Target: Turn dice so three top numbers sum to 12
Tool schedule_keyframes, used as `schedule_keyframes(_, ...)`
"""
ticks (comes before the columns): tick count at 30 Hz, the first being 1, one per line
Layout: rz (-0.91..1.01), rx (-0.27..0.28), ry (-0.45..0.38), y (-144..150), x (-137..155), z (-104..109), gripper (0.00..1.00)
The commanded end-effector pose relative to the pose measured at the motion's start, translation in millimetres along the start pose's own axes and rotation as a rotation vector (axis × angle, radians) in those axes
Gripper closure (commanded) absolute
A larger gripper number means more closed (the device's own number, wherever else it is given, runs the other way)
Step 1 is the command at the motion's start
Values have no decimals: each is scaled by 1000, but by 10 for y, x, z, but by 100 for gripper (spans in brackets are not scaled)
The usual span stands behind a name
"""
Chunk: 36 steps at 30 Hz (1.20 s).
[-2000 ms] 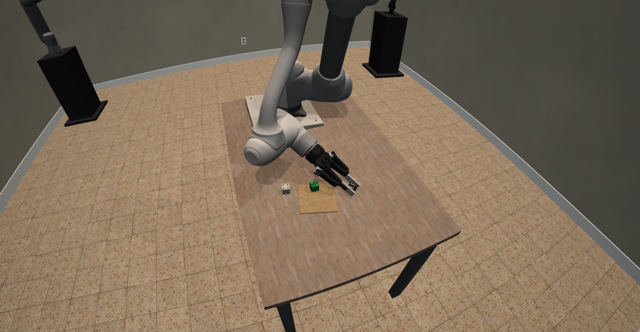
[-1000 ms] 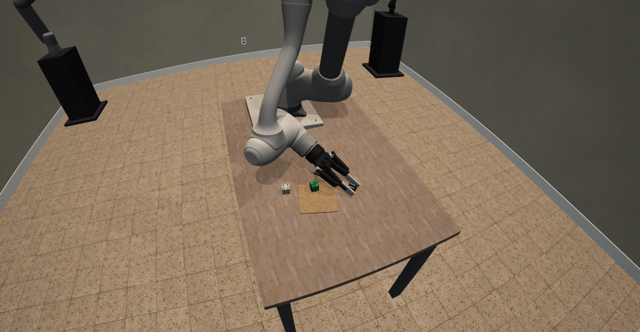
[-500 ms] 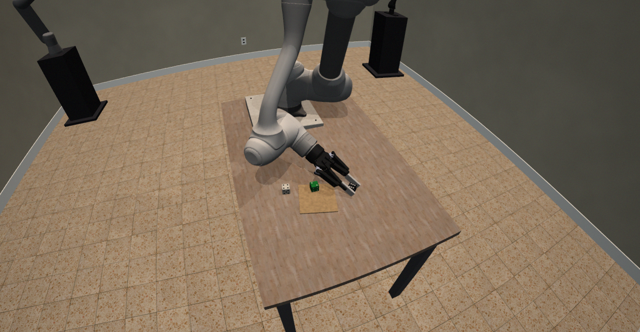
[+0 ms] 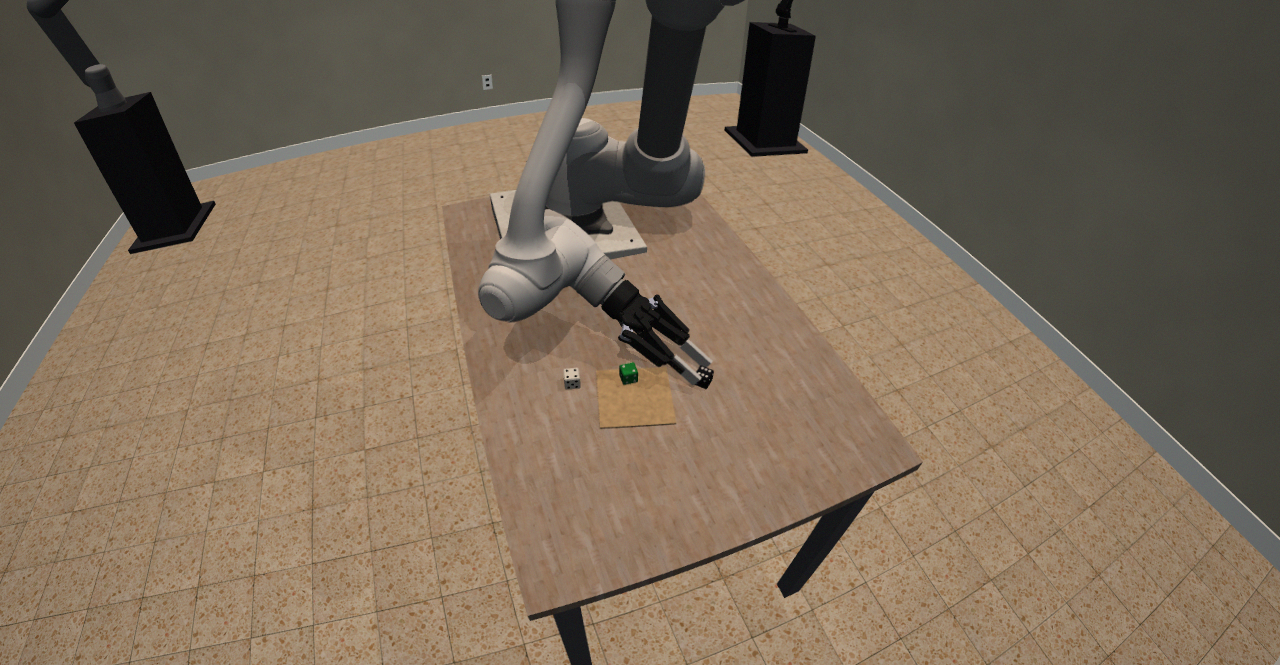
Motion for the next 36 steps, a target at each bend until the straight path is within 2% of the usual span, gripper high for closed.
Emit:
schedule_keyframes(1, 0, 1, 0, 1, 2, 94, 72)
schedule_keyframes(7, 0, 1, 0, 1, 2, 244, 72)
schedule_keyframes(17, 0, 1, 0, -3, 19, 271, 72)
schedule_keyframes(30, 0, 1, 0, -99, 436, 498, 72)
schedule_keyframes(36, 0, 1, 0, -116, 509, 538, 72)
Point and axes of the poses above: the point where the finger pads meet when closed, its own z axis back along the fingers, its own y axis across the jaws, x = y × z, the point moved 1 cm from there along z, back along the fingers, and after that the axes turned 13 degrees about z, right-handed, at the moved point
